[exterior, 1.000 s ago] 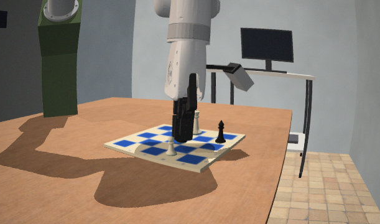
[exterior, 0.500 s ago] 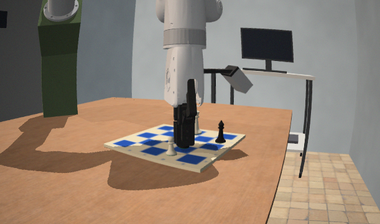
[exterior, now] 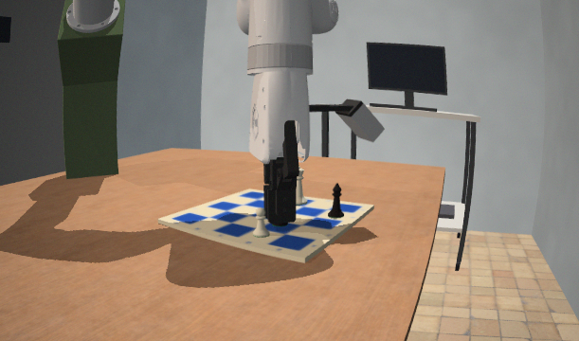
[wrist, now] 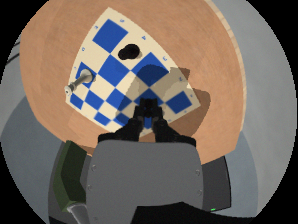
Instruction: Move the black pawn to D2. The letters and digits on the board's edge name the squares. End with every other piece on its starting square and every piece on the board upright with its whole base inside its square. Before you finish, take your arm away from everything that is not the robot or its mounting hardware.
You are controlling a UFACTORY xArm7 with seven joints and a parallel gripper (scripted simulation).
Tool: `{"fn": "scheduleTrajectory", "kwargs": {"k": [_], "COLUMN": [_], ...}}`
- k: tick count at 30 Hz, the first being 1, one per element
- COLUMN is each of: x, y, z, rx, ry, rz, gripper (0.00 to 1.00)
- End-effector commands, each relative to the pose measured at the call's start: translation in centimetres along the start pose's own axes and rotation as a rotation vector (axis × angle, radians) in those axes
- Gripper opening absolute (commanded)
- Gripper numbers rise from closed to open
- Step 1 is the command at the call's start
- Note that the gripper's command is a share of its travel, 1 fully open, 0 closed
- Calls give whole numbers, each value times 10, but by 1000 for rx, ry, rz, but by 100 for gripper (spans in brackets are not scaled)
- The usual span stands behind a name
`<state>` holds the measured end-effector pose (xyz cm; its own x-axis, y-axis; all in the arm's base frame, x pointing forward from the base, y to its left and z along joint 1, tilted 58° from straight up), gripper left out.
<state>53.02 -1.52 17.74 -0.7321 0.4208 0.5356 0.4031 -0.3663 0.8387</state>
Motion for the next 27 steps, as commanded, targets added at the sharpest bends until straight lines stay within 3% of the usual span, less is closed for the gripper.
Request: {"fn": "scheduleTrajectory", "kwargs": {"k": [1,27], "x": [0,-2], "y": [0,0], "z": [1,1], "rx": [0,0], "ry": [2,2], "rz": [-1,-1], "gripper": [0,0]}}
Point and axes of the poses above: the point where the finger pads meet when closed, its own x axis back along the fingers, its own y axis across the jaws, z = x × y, the point moved 4 cm from there along x, back along the fingers, and after that the axes turned 7 degrees about x, right-handed, at the moved point
